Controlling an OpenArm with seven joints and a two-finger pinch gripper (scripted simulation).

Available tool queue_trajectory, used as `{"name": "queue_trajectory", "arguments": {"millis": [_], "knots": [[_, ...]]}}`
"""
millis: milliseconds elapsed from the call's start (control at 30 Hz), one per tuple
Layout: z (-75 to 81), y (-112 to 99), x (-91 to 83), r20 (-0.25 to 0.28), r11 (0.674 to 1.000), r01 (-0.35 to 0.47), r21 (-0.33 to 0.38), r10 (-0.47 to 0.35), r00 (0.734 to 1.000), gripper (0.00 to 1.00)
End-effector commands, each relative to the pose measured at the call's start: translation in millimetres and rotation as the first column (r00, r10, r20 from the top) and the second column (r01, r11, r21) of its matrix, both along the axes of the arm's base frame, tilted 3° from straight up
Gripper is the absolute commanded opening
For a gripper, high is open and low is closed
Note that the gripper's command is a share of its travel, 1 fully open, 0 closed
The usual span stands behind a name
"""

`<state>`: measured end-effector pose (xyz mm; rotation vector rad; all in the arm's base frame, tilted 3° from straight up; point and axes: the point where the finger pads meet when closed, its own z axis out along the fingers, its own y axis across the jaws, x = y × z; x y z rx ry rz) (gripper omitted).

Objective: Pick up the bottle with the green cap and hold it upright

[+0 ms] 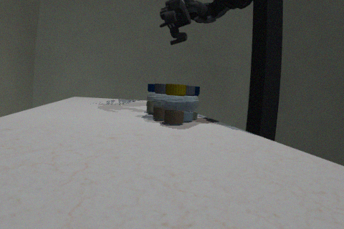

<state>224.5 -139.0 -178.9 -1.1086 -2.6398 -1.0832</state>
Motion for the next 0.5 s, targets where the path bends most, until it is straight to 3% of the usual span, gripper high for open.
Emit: {"name": "queue_trajectory", "arguments": {"millis": [0,167,400,467], "knots": [[5.9,3.9,6.3,0.027,0.998,0.039,0.04,-0.04,0.999,0.45],[12.4,11.7,13.0,0.05,0.987,0.112,0.116,-0.118,0.992,0.45],[12.4,11.7,13.0,0.05,0.987,0.112,0.116,-0.118,0.992,0.45],[13.1,10.0,12.9,0.043,0.978,0.152,0.142,-0.16,0.986,0.45]]}}
